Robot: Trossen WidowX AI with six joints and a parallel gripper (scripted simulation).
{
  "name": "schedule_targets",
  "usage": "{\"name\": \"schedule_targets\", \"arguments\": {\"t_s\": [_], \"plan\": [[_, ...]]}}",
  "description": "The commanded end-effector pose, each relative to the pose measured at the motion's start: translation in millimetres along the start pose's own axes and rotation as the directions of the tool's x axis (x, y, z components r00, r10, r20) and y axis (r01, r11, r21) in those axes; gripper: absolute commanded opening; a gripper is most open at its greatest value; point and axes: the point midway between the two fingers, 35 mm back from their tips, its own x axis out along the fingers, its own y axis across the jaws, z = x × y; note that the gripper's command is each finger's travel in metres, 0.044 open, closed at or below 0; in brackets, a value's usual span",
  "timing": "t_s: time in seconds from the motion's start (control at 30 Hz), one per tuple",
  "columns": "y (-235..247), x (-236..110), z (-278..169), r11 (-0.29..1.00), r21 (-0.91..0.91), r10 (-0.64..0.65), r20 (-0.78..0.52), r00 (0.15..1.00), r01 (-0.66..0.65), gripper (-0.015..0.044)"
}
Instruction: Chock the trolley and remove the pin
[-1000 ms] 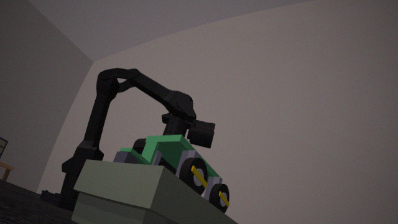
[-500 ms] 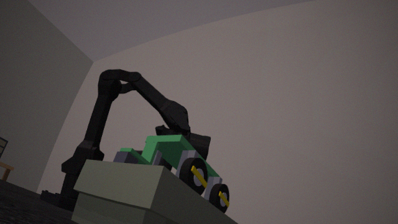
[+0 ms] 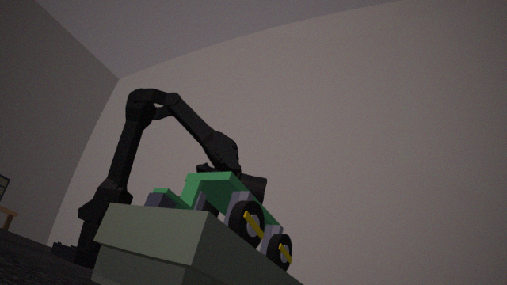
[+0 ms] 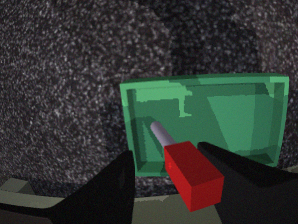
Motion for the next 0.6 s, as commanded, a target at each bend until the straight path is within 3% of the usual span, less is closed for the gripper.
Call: {"name": "schedule_targets", "arguments": {"t_s": [0.0, 0.57], "plan": [[-2.9, 0.5, -0.4, 1.000, 0.004, 0.001, -0.003, 1.000, -0.001, 0.0190], [-12.9, 3.3, 0.0, 1.000, 0.004, 0.000, -0.002, 1.000, 0.000, 0.0190]]}}
